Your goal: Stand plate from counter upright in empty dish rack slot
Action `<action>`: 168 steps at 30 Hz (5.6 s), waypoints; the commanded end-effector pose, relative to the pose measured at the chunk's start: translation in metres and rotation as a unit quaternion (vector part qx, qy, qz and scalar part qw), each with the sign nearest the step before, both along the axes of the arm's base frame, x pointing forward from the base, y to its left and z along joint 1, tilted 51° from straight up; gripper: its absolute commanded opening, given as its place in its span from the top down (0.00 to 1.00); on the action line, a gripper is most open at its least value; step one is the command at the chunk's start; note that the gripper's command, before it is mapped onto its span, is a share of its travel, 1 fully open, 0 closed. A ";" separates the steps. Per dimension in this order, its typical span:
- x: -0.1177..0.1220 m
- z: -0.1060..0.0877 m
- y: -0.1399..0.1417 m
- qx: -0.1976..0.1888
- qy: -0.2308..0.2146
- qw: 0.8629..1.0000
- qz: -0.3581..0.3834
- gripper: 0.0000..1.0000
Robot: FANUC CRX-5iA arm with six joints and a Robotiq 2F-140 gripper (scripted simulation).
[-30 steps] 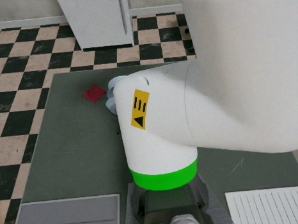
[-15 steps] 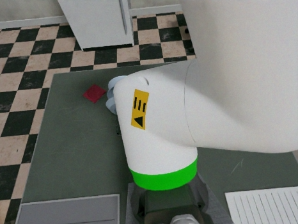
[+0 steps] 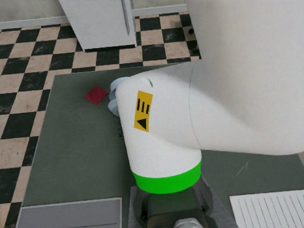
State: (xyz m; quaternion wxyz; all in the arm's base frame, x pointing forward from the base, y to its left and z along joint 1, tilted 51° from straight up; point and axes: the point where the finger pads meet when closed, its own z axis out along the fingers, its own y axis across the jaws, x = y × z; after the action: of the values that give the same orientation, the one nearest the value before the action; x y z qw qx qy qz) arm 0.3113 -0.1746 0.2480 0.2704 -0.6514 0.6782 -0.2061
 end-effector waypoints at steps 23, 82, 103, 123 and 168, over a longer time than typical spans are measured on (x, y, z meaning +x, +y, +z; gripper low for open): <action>0.008 0.015 0.015 0.000 0.019 1.000 0.001 0.90; 0.104 0.188 0.199 0.011 0.234 0.972 0.017 0.90; 0.130 0.235 0.249 0.014 0.291 0.956 0.021 0.90; 0.140 0.252 0.268 0.015 0.312 0.950 0.023 0.90; 0.143 0.258 0.273 0.016 0.318 0.948 0.023 0.90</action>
State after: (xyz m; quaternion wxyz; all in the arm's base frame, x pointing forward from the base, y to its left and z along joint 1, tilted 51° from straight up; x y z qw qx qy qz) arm 0.4545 0.0990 0.5047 0.0544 -0.6946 0.7168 0.0296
